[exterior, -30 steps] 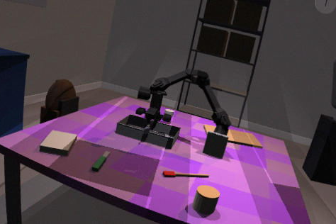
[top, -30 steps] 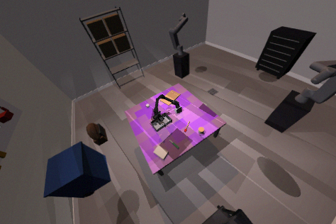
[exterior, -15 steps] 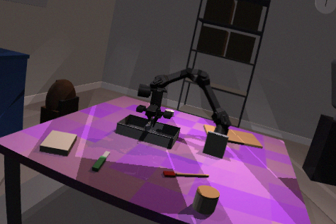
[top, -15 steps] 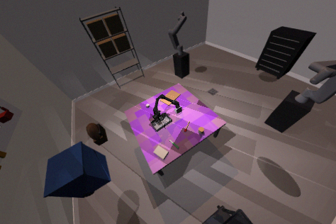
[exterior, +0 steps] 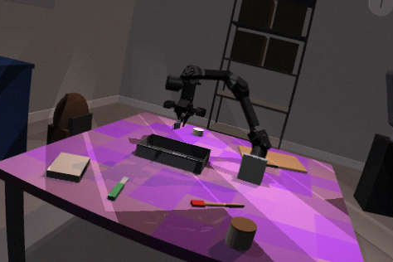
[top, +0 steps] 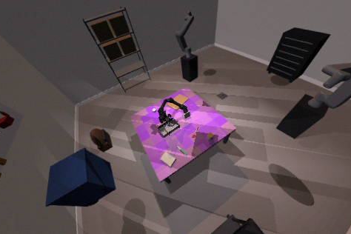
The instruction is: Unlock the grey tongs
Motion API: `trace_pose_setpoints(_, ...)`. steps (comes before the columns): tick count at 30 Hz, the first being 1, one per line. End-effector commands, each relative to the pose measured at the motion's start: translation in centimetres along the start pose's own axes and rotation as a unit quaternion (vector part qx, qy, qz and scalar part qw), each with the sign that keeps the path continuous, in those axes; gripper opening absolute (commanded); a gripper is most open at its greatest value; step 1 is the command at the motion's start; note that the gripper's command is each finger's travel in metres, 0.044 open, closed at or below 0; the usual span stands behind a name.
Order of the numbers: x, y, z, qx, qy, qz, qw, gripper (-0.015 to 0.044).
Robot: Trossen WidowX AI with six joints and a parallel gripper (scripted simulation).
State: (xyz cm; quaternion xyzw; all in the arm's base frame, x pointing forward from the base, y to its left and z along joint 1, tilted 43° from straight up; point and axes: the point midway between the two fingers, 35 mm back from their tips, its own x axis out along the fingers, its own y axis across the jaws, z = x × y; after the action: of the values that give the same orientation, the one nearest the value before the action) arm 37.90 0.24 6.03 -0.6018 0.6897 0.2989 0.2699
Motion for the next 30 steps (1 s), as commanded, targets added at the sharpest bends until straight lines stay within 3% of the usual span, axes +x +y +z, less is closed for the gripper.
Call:
trace_pose_setpoints(1, -0.4, 0.0, 0.0, 0.004, -0.004, 0.001, 1.000, -0.0150)
trace_pose_setpoints(9, -0.2, 0.2, -1.6, -0.017, -0.003, 0.001, 1.000, -0.0150)
trace_pose_setpoints(30, -0.3, 4.8, -15.7, -0.206, -0.016, -0.005, 0.978, -0.0150)
